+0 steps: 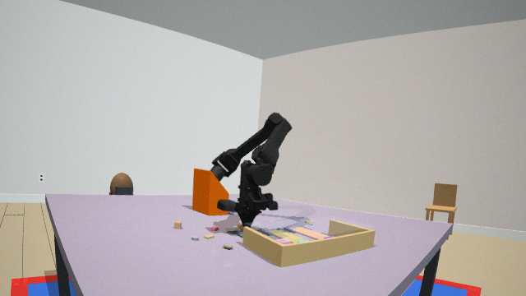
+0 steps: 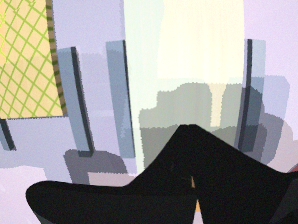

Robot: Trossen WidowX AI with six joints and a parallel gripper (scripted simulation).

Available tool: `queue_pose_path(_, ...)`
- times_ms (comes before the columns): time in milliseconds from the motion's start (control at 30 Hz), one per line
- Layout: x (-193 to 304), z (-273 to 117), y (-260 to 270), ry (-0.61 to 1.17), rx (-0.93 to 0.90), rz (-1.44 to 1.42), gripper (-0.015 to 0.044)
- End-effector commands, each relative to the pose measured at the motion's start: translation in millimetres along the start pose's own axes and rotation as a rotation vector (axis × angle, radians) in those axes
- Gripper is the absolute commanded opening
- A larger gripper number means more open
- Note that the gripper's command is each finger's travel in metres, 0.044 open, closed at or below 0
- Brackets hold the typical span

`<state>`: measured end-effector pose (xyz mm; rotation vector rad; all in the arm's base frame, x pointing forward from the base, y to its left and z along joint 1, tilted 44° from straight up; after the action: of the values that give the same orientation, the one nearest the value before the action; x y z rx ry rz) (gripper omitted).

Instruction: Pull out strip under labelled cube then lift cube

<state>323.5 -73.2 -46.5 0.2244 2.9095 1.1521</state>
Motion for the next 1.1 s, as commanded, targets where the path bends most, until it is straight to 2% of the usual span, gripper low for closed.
queue_pose_path(0,10,3,1,0.012,-0.002,0.003,0.0)
queue_pose_path(1067,58,4,7,0.014,-0.003,0.004,0.0)
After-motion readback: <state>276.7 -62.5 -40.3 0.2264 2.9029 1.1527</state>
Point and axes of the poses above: the point midway between the two fingers, 35 mm back from their tips, its own z axis out along the fingers, its own y axis across the jaws, x = y × z, the point moved 10 cm from there along -z, back along the fingers, and after that the axes turned 8 degrees about -z, right-handed, at the moved point
